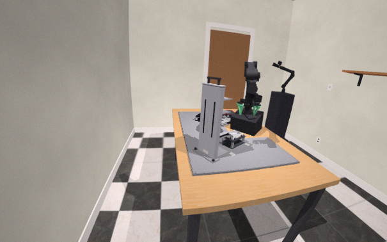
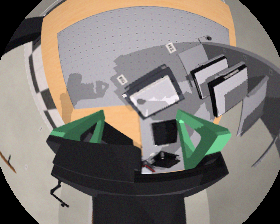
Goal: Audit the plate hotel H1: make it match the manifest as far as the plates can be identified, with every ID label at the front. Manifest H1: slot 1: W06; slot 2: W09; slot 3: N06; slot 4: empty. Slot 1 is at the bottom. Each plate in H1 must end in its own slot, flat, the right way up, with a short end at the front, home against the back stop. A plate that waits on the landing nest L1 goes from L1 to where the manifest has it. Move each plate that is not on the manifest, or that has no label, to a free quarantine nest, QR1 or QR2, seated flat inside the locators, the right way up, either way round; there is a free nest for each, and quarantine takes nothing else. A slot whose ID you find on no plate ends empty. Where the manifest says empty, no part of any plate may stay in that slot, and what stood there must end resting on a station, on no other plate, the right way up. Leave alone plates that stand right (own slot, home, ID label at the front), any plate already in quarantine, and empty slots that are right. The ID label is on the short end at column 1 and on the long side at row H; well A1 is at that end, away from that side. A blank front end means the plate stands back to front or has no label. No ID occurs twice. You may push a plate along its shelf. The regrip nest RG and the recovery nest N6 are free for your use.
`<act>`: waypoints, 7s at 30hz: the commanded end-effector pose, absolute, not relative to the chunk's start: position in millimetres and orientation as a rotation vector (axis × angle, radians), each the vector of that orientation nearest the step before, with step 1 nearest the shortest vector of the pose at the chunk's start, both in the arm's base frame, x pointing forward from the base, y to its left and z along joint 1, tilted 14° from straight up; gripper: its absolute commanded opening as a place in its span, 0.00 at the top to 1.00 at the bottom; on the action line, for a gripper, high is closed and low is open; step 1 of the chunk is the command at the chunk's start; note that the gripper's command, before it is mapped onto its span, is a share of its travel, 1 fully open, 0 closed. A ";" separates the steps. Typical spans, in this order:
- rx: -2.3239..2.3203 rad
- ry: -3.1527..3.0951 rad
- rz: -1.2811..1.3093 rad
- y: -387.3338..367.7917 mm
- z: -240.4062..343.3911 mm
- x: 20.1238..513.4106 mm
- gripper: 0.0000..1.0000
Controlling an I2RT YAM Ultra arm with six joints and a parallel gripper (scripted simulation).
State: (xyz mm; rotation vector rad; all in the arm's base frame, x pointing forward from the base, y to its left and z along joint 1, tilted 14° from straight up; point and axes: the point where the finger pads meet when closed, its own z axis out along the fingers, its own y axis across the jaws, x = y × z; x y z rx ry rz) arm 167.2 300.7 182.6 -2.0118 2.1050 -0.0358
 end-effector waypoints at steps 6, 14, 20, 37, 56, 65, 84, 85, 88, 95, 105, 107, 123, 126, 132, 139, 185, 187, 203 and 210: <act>-1.800 2.252 0.034 285.2 188.3 175.5 0.00; -1.583 2.412 0.067 262.4 186.8 189.1 0.00; -1.412 2.519 0.091 245.3 185.7 199.3 0.00; -0.960 2.713 0.170 233.4 194.0 210.1 0.00; -0.766 2.833 0.150 234.3 148.8 214.4 0.00; -0.778 2.832 0.148 238.7 118.9 218.8 0.00; -0.772 2.811 0.165 245.9 76.8 228.3 0.00; -0.760 2.770 0.200 254.2 91.9 235.8 0.00; -0.760 2.769 0.200 255.4 92.0 237.1 0.00; -0.761 2.773 0.197 255.4 90.4 236.9 0.00; -0.762 2.777 0.194 254.7 90.1 236.2 0.00; -0.762 2.777 0.194 254.7 90.1 236.2 0.00; -0.762 2.777 0.194 254.7 90.1 236.2 0.00; -0.762 2.777 0.194 254.7 90.1 236.2 0.00; -0.762 2.777 0.194 254.7 90.1 236.2 0.00; -0.779 2.831 0.146 245.5 65.3 228.2 0.00; -0.779 2.823 0.154 254.5 16.5 237.3 0.00; -0.780 2.830 0.148 253.9 11.6 237.2 0.00; -0.777 2.807 0.163 260.8 12.6 241.9 0.14; -0.777 2.807 0.163 260.8 12.6 241.9 0.14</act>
